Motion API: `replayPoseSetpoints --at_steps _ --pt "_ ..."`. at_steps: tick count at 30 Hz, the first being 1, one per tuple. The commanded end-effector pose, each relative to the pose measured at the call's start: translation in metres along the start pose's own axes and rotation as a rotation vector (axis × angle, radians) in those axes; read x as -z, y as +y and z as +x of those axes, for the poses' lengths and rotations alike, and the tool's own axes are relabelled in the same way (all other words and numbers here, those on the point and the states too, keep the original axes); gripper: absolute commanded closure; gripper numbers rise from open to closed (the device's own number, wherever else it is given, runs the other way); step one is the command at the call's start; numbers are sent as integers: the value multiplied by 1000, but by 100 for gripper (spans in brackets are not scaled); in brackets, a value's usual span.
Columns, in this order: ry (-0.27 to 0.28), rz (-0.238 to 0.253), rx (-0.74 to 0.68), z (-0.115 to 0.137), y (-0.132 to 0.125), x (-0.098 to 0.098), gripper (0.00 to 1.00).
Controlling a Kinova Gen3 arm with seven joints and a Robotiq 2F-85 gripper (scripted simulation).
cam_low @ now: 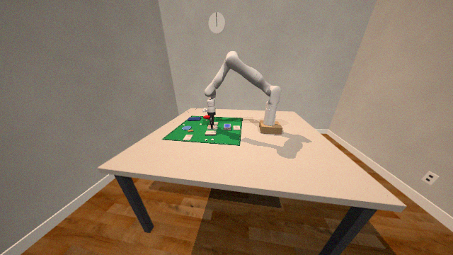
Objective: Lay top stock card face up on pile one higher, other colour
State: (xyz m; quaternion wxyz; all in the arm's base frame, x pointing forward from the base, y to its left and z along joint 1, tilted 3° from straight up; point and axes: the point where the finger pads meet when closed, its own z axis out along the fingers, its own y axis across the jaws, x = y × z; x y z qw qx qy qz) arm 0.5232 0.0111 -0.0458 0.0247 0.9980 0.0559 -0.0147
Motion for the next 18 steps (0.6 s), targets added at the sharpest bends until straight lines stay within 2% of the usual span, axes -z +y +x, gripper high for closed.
replayPoseSetpoints --at_steps 1,18 --pt "2 0 0 1 0 1 28" --pt "2 0 0 1 0 -3 28"
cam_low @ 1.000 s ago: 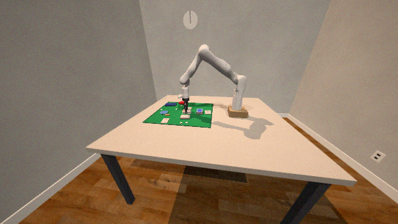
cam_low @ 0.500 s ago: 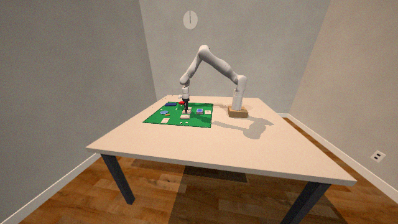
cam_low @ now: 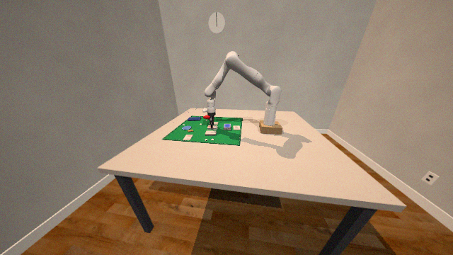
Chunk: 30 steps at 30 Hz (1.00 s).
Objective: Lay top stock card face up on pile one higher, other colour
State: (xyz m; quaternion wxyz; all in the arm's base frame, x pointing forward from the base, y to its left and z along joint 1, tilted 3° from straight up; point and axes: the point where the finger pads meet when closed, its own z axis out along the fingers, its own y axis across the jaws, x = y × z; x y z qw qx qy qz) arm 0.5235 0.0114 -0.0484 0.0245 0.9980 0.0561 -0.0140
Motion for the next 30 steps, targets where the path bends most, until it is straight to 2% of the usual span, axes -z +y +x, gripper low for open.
replayPoseSetpoints --at_steps 1,21,22,30 --pt "1 0 0 0 0 -1 28" --pt "1 0 0 0 0 -2 28" --pt "1 0 0 0 0 -2 15" --pt "1 0 0 0 0 -2 15"
